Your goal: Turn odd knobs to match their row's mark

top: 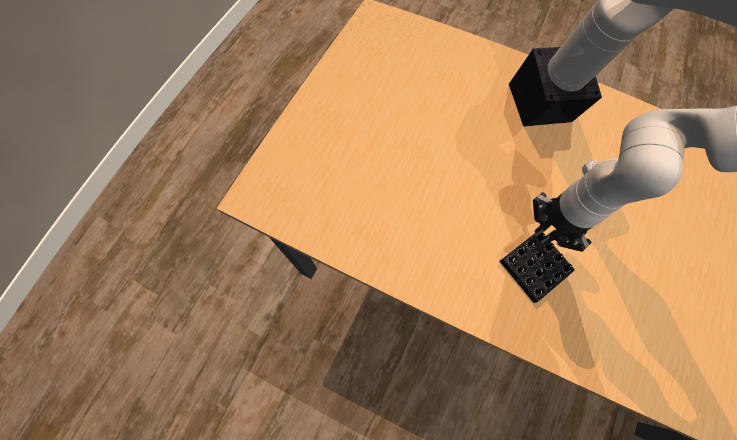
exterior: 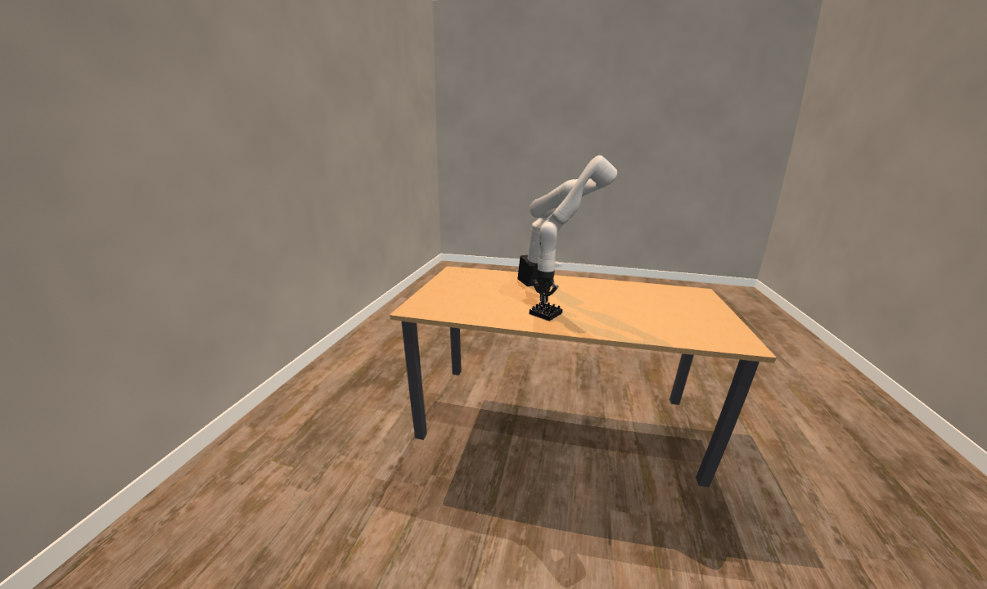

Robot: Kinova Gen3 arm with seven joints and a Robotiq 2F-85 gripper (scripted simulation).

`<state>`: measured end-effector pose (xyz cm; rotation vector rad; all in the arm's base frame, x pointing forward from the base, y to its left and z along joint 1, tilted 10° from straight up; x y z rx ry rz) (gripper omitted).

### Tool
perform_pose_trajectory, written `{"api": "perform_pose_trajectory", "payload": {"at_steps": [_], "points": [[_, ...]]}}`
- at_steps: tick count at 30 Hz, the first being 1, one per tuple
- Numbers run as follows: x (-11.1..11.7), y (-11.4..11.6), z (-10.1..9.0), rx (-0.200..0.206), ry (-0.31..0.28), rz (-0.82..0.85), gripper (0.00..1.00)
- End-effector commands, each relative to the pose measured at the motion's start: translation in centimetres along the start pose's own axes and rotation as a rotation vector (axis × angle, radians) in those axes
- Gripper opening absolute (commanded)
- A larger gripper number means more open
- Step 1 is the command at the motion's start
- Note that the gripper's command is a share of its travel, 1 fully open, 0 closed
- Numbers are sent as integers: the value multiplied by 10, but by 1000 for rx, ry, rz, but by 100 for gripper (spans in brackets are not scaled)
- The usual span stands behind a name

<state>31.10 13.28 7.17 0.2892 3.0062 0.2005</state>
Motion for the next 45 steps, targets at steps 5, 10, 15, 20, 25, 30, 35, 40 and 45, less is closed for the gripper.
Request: {"api": "perform_pose_trajectory", "payload": {"at_steps": [5,10,15,20,25,30,35,40,45], "points": [[0,0,0,-1,0,0,19],[0,0,0,-1,0,0,19],[0,0,0,-1,0,0,19],[0,0,0,-1,0,0,19],[0,0,-3,-1,0,0,19],[0,0,-9,-1,0,0,19],[0,0,-24,-1,0,0,19],[0,0,-35,-1,0,0,19],[0,0,-38,-1,0,0,19]]}}
Point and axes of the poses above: the point where the finger pads meet when closed, its own z axis out along the fingers, its own y axis across the jaws, x = y × z, the point moved 10 cm from there along -z, back along the fingers, and after that the axes turned 5 degrees about -z, right-handed, at the moved point
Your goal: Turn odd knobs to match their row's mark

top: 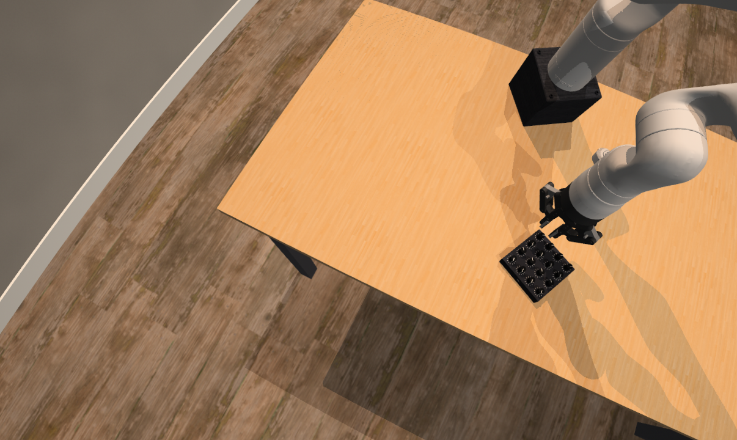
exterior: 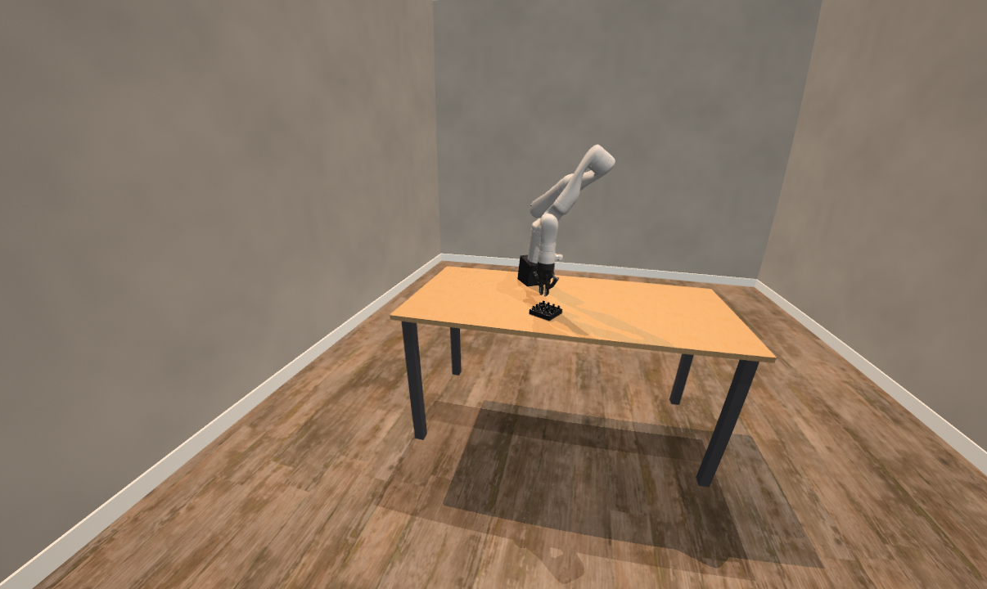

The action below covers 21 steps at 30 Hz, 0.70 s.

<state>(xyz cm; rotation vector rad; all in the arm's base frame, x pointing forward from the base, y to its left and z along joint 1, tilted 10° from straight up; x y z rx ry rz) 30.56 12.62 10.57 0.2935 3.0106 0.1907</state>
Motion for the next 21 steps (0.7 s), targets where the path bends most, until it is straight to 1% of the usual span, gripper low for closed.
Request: {"api": "perform_pose_trajectory", "payload": {"at_steps": [1,21], "points": [[0,3,-3,-8,-3,-3,19],[0,3,-3,-8,-3,4,19]]}}
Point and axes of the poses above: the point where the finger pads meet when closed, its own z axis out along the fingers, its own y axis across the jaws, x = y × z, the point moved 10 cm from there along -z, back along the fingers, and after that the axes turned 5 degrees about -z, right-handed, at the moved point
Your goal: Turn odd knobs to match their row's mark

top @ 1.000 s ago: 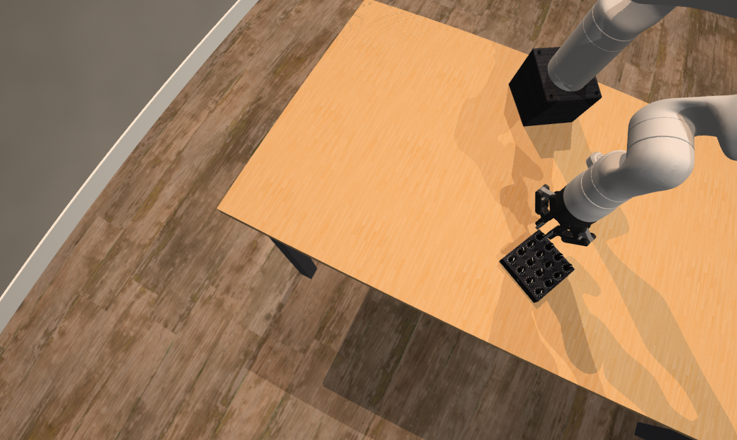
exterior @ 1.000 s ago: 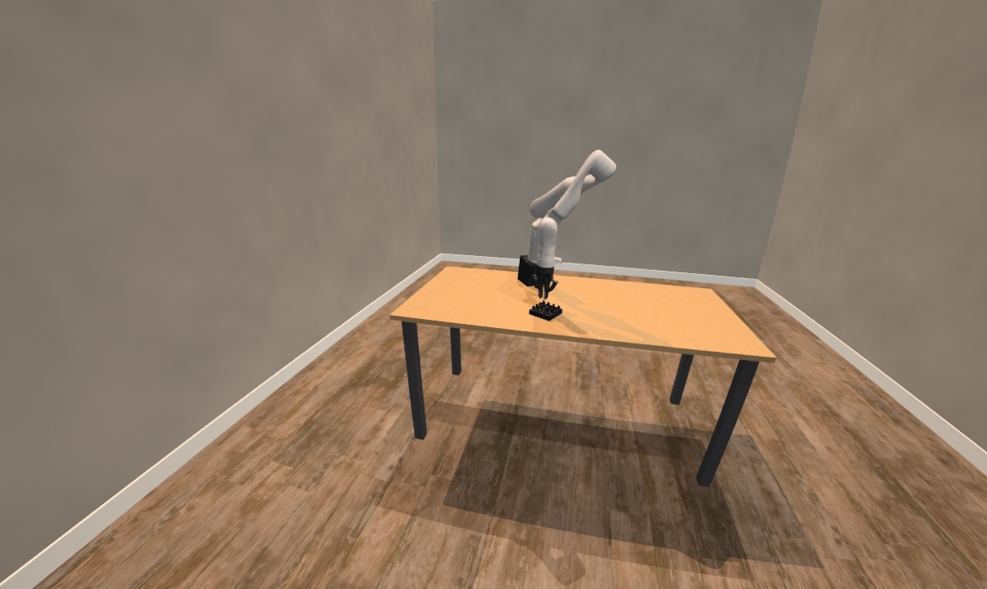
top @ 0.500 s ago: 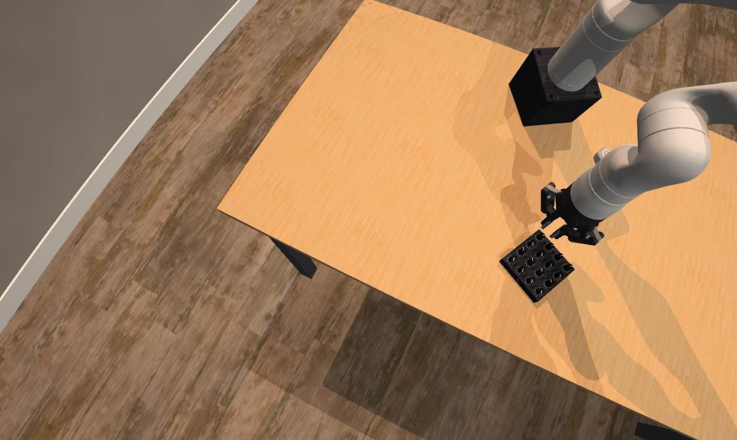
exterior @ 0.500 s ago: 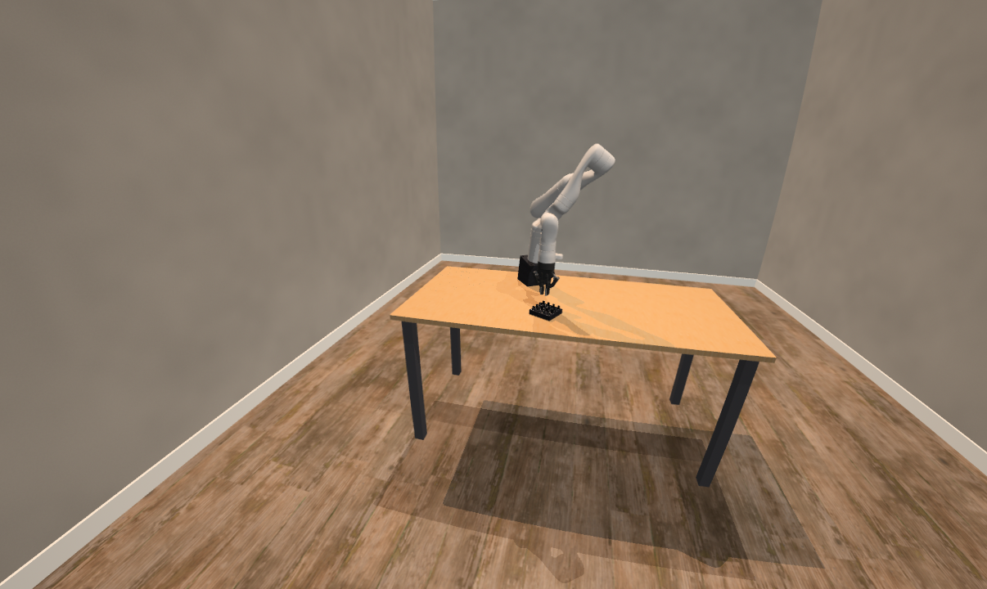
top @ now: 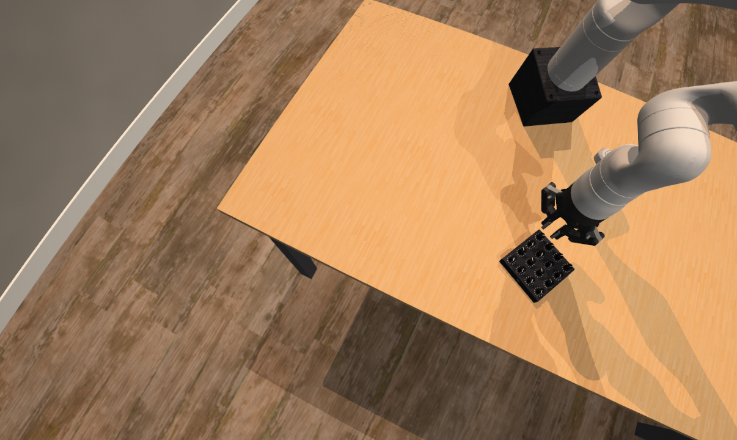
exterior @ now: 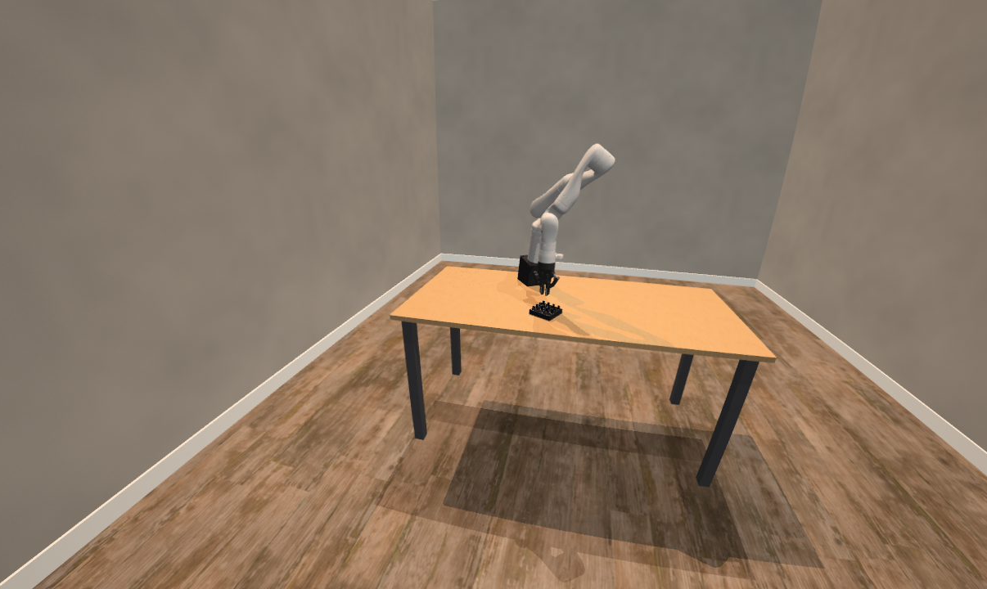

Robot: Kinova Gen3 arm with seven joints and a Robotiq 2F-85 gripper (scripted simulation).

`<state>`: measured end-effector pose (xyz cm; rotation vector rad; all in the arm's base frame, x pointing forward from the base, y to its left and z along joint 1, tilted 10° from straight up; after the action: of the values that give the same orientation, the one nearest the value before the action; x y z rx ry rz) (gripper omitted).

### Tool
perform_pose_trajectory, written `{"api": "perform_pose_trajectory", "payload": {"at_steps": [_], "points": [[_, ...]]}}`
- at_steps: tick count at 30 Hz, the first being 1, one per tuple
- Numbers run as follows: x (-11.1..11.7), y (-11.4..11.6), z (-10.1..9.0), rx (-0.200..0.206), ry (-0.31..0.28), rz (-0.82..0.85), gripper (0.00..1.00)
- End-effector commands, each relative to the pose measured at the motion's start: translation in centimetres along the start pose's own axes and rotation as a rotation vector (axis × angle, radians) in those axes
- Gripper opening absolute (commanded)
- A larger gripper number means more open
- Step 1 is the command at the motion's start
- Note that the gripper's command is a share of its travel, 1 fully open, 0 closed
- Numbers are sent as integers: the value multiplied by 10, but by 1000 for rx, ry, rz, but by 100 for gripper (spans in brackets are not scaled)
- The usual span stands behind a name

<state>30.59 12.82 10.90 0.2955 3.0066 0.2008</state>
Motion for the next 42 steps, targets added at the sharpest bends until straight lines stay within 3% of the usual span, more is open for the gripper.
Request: {"api": "perform_pose_trajectory", "payload": {"at_steps": [1,18,29,42], "points": [[0,0,0,-1,-1,5,19],[0,0,-2,-1,0,166,19],[0,0,-4,-1,0,379,19],[0,-1,-9,-1,1,795,19]]}}
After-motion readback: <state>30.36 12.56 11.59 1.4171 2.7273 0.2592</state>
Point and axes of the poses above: the point where the finger pads meet when closed, its own z axis out along the fingers, its own y axis across the jaws, x = y × z, the point moved 10 cm from there along -z, back along the fingers, and after that the axes turned 5 degrees about -z, right-handed, at the moved point
